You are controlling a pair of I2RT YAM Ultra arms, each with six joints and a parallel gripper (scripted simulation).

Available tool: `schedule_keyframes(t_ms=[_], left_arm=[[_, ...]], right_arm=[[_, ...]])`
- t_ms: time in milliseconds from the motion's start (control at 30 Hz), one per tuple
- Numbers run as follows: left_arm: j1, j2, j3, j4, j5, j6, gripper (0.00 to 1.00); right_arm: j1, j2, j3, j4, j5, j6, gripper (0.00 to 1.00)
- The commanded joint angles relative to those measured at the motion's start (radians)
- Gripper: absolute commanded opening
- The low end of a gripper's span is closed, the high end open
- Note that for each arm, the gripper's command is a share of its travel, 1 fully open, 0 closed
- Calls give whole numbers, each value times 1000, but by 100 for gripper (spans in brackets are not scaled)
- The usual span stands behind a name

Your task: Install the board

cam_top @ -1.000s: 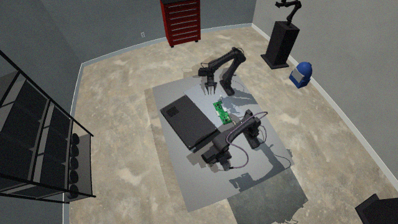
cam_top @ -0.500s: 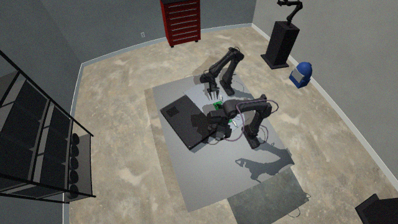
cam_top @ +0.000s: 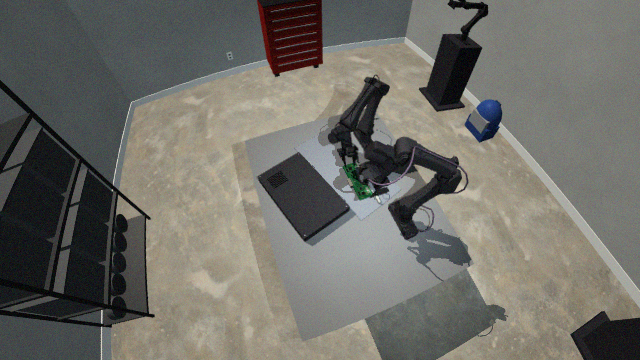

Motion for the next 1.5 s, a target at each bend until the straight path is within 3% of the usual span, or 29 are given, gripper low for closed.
schedule_keyframes(t_ms=[0,367,500,900,1467], left_arm=[[-63,-61,-32,21,10,111,100],[-365,-387,-205,22,49,395,100],[-423,-445,-235,25,55,445,100],[-771,-786,-412,30,77,694,100],[-817,-828,-427,26,74,699,100]], right_arm=[[38,18,-12,40,56,53,47],[217,51,-19,97,188,156,47],[251,56,-22,102,177,166,47],[409,75,-47,130,212,206,47],[423,97,-68,175,220,225,47]])
